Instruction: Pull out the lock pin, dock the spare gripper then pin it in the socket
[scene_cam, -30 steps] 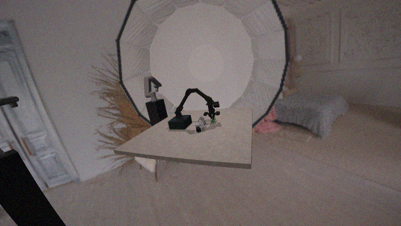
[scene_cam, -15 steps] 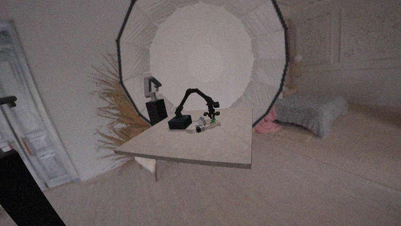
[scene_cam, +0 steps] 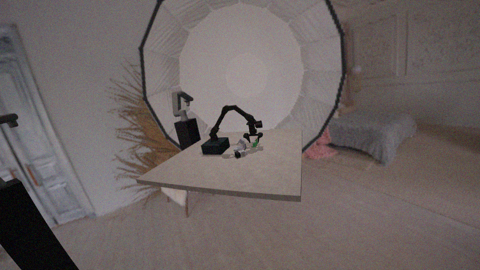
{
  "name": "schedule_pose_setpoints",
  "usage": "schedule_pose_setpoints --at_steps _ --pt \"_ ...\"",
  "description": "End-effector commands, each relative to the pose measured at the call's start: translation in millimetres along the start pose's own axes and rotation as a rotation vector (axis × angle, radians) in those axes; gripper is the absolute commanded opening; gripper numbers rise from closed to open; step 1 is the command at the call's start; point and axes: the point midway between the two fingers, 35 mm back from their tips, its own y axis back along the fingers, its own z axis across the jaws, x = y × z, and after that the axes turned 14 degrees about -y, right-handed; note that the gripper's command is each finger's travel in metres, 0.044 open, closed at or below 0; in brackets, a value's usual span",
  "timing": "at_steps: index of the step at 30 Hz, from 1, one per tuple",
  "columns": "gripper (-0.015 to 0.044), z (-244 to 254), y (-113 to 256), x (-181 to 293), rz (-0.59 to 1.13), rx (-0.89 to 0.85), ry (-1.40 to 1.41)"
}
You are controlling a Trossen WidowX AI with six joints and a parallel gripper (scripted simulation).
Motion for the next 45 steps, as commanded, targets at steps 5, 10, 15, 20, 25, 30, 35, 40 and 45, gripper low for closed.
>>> schedule_pose_setpoints --at_steps 5,10,15,20,25,30,35,40,45 --pt "0.0440 2 20 -2 0.001 -0.002 0.001" --pt "0.0440 3 31 -3 0.002 -0.006 0.002" --pt "0.0440 5 42 -3 0.004 -0.011 0.003" --pt "0.0440 6 53 -4 0.006 -0.015 0.004" --pt "0.0440 8 64 -5 0.008 -0.020 0.005" --pt "0.0440 9 75 -6 0.009 -0.024 0.006" --pt "0.0440 10 75 -6 0.011 -0.029 0.008" --pt "0.0440 10 93 -8 0.011 -0.029 0.008" --pt "0.0440 13 131 -12 0.011 -0.028 0.008"
